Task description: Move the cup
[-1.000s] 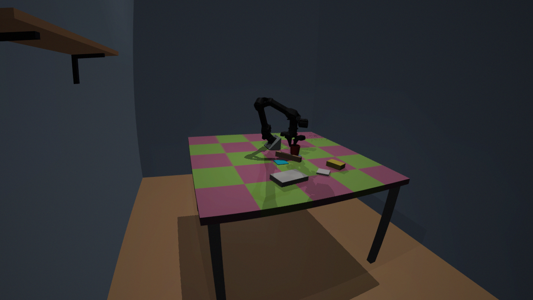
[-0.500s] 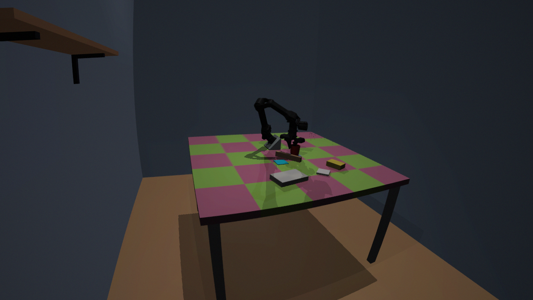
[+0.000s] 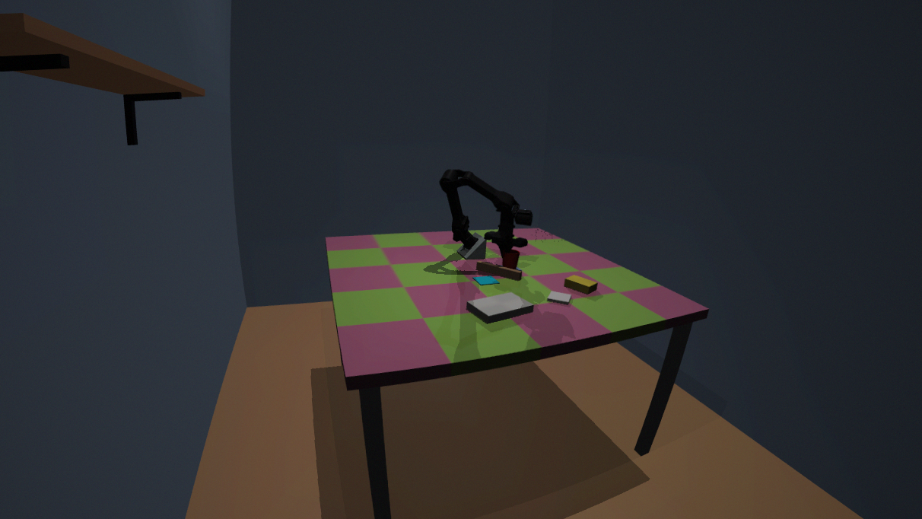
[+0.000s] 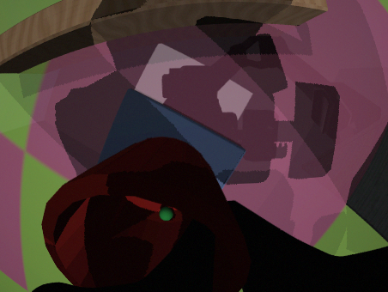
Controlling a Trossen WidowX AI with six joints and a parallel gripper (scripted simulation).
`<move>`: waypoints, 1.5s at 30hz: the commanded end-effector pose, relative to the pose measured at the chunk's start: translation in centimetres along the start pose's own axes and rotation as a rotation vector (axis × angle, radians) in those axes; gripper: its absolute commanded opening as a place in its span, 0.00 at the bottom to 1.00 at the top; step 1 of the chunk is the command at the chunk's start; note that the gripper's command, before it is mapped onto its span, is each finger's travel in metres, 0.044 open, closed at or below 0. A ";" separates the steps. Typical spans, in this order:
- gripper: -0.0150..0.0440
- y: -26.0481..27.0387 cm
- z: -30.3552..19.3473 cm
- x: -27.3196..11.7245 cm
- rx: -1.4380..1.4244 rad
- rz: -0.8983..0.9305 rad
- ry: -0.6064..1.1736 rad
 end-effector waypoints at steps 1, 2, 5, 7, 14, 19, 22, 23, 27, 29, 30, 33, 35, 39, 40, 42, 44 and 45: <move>0.25 0.0 0.0 0.0 0.000 -0.001 0.001; 0.25 0.0 0.0 0.0 0.000 -0.001 0.001; 0.25 0.0 0.0 -0.1 0.000 -0.001 0.001; 0.25 0.0 0.0 -0.5 0.000 -0.001 0.001; 0.25 0.2 0.0 -2.6 -0.002 -0.001 0.000; 0.25 0.3 0.0 -4.2 -0.003 -0.002 0.000; 0.25 0.3 0.1 -5.0 -0.003 -0.002 -0.001; 0.25 0.3 0.1 -5.3 -0.003 -0.002 -0.001; 0.25 0.4 0.1 -5.9 -0.003 -0.003 -0.002; 0.25 0.4 0.1 -5.9 -0.003 -0.003 -0.002; 0.25 0.4 0.1 -5.9 -0.003 -0.003 -0.002; 0.25 0.4 0.1 -5.7 -0.007 0.000 -0.006; 0.25 0.4 0.1 -5.7 -0.007 0.000 -0.006; 0.25 0.4 0.1 -5.7 -0.007 0.000 -0.006; 0.25 0.4 0.1 -5.7 -0.007 0.000 -0.006; 0.25 0.4 0.1 -5.7 -0.007 0.000 -0.006; 0.25 0.4 0.1 -5.7 -0.007 0.000 -0.006; 0.25 0.4 0.1 -5.7 -0.007 0.000 -0.006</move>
Point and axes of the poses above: the point midway between the two fingers, 35 mm back from their tips, its own x axis out along the fingers, its own y axis across the jaws, z = x × y, the point moved 1 cm from there along -x, back along the fingers, and after that the axes turned 15 degrees about -x, right-handed, at the moved point
